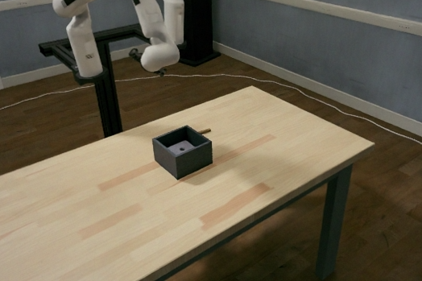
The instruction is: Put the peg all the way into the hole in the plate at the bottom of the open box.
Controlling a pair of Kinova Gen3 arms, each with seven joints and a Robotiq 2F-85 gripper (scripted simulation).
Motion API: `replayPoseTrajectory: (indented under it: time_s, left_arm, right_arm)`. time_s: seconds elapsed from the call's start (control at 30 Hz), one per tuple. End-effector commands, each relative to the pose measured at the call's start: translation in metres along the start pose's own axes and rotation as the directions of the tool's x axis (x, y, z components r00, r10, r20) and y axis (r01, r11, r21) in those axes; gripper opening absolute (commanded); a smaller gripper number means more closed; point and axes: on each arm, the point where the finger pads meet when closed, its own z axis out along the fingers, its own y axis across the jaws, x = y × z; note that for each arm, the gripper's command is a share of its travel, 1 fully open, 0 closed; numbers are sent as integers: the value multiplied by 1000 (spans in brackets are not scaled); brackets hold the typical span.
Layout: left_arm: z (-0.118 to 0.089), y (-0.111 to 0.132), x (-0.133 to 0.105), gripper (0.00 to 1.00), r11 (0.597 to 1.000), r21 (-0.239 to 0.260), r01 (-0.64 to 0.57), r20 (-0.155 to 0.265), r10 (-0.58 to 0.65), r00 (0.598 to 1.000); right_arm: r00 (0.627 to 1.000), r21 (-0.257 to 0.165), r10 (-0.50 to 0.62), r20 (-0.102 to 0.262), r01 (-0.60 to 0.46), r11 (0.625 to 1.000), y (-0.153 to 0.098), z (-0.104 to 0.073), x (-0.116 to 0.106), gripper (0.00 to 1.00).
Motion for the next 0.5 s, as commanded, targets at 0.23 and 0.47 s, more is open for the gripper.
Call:
replayPoseTrajectory:
  time_s: [0.23, 0.47]
  left_arm:
    - [-1, 0, 0, 1000, 1000, 0, 0, 2, 0, 1000]
    - [-1, 0, 0, 1000, 1000, 0, 0, 2, 0, 1000]
  right_arm:
    - [996, -47, 64, 65, -61, 997, 27, 11, -2, 1000]
    - [977, -129, 157, 145, -139, 982, 64, 26, -5, 1000]
